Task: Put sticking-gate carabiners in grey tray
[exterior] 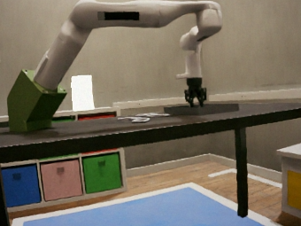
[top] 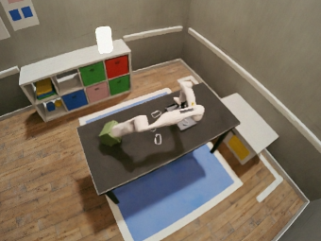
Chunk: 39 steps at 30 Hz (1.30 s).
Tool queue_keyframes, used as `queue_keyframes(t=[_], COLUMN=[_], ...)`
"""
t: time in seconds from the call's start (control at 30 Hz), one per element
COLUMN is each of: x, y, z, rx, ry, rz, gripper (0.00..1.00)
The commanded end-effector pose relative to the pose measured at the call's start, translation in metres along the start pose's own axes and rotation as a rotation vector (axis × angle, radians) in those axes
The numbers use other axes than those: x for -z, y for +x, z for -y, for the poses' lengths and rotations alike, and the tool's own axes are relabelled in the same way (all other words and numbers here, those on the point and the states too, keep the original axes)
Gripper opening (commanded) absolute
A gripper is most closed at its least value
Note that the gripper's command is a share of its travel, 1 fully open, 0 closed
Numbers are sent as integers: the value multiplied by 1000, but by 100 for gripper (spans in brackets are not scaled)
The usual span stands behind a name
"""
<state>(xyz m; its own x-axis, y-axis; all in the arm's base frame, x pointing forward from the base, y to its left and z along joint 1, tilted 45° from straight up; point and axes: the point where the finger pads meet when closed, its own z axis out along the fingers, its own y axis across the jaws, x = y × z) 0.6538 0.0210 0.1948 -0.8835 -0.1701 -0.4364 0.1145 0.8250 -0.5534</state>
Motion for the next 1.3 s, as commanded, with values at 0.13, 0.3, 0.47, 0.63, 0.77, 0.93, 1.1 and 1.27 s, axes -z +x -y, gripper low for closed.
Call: queue_keyframes(t=[0.13,0.3,0.47,0.63,0.77,0.93,1.1,1.27], x=[1,1,71,101,101,101,130,140], y=[-1,-1,-2,-2,-2,-2,65,87], z=[0,0,0,0,0,0,4,6], rx=[0,0,8,8,8,8,0,0], ry=[-1,-1,-2,-2,-2,-2,-3,-3], rz=[2,2,6,6,6,6,8,8], gripper=[100,100,100,100,100,100,100,100])
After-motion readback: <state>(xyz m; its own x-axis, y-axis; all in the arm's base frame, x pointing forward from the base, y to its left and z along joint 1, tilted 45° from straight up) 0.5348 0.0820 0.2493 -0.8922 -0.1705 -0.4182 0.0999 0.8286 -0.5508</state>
